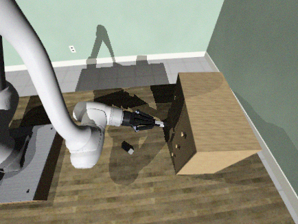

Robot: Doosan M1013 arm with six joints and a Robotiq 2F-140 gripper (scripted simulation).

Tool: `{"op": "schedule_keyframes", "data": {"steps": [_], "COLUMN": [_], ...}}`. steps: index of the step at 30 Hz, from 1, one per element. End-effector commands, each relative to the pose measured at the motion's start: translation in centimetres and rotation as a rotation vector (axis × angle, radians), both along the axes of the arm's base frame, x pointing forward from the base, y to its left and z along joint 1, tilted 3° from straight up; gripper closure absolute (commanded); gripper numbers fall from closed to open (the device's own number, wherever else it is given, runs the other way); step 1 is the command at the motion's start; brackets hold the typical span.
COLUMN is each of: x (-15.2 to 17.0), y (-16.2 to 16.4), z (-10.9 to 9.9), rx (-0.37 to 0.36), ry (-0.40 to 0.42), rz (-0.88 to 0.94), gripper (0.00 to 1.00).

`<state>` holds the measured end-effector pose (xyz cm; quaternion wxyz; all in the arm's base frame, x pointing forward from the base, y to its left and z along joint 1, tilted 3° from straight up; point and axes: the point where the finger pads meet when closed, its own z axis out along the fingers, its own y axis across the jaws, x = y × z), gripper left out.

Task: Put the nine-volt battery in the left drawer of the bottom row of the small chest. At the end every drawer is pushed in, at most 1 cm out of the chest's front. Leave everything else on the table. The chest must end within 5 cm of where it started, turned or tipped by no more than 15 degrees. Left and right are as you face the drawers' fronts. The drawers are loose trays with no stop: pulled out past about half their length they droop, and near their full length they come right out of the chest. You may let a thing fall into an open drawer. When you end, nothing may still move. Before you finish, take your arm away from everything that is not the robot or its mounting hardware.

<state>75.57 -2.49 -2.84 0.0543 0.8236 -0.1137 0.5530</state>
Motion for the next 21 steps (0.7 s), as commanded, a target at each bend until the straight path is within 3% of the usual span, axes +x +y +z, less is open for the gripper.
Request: {"op": "schedule_keyframes", "data": {"steps": [1,21], "x": [0.24,1.02], "y": [-0.06,-0.26], "z": [0.01,-0.03], "rx": [0.0,0.0], "ry": [0.0,0.0], "rz": [0.0,0.0], "gripper": [1.0,1.0]}}
